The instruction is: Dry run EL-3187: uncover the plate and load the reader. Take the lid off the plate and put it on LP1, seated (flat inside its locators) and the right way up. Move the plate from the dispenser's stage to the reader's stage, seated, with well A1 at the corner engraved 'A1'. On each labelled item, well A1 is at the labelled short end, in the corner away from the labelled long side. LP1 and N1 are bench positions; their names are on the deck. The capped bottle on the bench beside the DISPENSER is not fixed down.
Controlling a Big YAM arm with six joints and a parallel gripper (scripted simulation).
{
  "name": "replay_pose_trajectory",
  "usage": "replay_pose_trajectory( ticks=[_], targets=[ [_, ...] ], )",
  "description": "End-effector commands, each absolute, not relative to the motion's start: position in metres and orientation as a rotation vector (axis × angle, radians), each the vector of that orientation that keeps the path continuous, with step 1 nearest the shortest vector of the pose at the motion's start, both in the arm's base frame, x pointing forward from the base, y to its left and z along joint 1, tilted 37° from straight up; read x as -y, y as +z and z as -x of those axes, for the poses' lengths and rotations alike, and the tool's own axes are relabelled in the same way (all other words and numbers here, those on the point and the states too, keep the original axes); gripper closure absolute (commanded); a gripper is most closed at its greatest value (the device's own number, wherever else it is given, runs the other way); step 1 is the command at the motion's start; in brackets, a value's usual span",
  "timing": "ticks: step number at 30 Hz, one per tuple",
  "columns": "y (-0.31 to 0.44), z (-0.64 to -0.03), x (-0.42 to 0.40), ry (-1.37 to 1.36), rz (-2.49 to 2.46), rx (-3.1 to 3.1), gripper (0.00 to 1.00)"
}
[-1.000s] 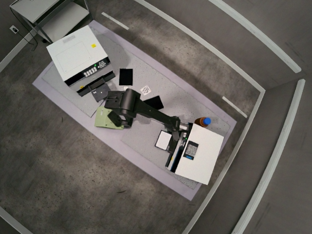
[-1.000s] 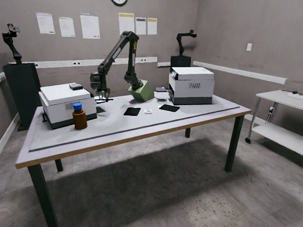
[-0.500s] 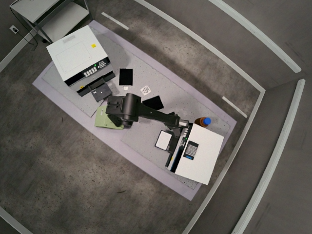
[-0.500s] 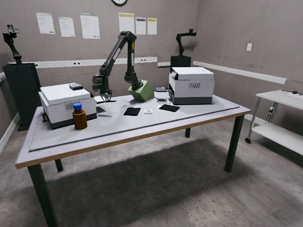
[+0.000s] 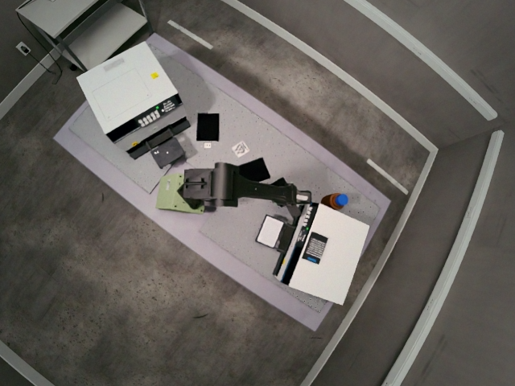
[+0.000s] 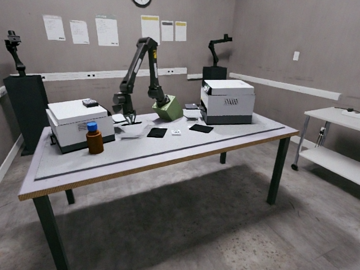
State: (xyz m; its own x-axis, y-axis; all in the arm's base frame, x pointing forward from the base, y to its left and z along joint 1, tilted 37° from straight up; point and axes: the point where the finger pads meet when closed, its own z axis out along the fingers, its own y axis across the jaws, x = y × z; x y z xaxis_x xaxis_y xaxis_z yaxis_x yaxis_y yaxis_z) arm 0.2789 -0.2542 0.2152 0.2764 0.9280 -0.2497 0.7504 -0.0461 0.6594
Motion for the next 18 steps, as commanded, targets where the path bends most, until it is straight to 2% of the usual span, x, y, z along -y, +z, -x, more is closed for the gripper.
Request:
replay_pose_trajectory(
  ticks=[1, 18],
  targets=[
    [0.236, -0.287, 0.26, 0.297, -1.787, -1.531, 0.15],
    [0.217, -0.315, 0.235, 0.261, -1.692, -1.726, 0.15]
  ],
)
